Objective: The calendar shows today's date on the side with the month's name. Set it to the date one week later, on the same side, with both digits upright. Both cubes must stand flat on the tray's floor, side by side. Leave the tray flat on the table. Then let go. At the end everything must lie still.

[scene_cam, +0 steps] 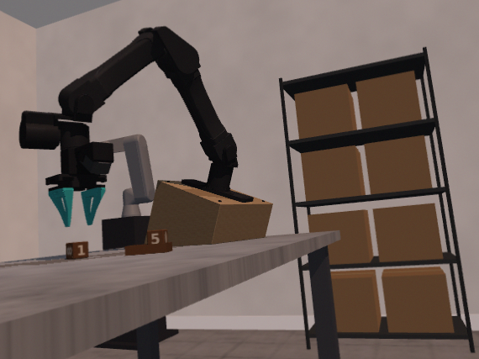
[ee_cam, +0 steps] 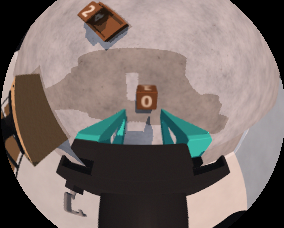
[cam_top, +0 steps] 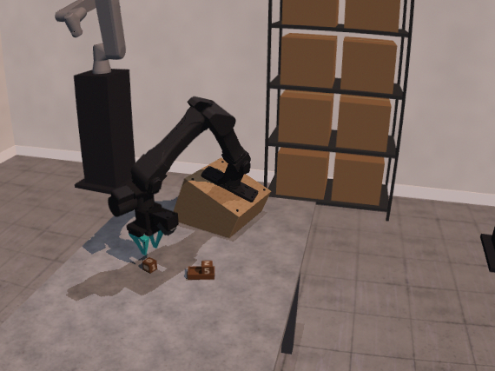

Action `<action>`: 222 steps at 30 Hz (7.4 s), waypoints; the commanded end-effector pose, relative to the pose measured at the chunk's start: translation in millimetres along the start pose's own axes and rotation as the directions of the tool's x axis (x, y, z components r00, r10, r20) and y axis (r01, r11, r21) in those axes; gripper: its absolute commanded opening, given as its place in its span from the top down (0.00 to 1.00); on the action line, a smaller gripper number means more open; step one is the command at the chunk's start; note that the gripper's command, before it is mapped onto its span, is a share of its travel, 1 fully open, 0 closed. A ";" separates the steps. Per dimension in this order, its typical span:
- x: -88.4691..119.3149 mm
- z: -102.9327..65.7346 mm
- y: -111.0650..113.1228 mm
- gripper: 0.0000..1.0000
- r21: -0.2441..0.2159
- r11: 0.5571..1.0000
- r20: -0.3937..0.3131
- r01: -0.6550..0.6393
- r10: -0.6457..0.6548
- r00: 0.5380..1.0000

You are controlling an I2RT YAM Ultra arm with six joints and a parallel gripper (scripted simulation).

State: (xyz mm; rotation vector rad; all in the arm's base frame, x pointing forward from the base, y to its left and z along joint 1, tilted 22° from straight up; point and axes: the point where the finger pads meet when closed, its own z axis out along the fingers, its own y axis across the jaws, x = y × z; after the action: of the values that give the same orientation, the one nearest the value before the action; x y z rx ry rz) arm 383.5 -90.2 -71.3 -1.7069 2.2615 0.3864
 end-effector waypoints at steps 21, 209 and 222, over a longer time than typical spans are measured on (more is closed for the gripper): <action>0.9 18.1 -8.1 0.53 0.030 1.000 -0.001 0.003 -0.003 1.000; 0.2 49.3 -9.0 0.73 0.030 1.000 -0.001 0.003 -0.003 1.000; 0.2 47.7 -9.0 0.73 0.030 1.000 -0.001 0.003 -0.003 1.000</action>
State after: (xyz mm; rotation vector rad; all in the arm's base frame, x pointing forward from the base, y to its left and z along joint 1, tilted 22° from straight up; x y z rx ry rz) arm 391.9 -72.4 -121.3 -1.7042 2.2604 0.3617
